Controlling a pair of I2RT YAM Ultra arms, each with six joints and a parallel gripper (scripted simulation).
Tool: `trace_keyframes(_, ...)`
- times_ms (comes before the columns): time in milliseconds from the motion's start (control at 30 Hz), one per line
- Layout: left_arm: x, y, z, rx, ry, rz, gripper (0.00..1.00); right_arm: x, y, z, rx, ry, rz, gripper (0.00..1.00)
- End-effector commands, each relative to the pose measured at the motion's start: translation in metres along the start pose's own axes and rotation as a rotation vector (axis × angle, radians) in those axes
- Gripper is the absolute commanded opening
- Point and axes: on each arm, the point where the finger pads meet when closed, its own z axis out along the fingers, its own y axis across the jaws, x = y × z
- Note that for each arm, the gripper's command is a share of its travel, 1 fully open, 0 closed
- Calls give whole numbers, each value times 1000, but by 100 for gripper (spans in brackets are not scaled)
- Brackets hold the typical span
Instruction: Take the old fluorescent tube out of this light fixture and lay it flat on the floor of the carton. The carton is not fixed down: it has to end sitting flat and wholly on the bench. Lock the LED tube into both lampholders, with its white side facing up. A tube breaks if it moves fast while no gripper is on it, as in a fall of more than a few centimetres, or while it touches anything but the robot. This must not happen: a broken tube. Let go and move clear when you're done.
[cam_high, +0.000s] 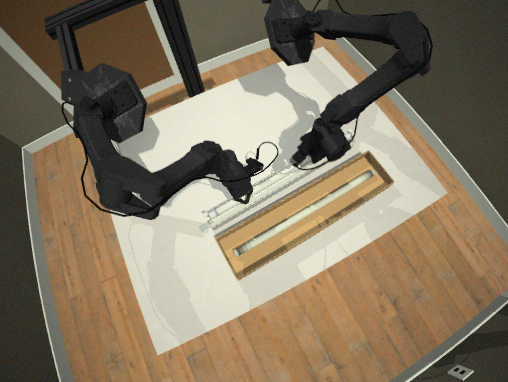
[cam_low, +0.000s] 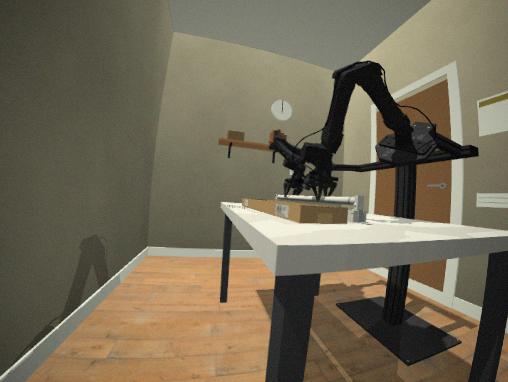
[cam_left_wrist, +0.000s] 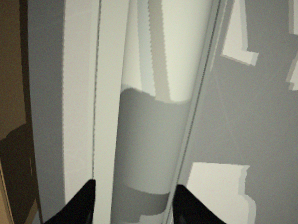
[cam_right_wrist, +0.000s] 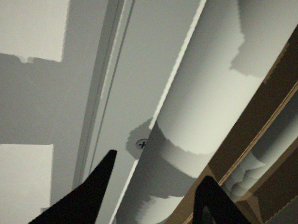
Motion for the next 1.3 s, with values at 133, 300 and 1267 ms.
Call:
trace_keyframes(133,-9,15,-9,-40,-35,-10,11,-6,1,-3,2,-24,-12,49)
trace_keyframes(300,-9,15,-9,-40,-35,-10,11,-6,1,-3,2,-24,-12,49)
trace_keyframes(1267,-9,11,-8,-15,-33,-7,11,-2,-24,-6,23,-23,32,11)
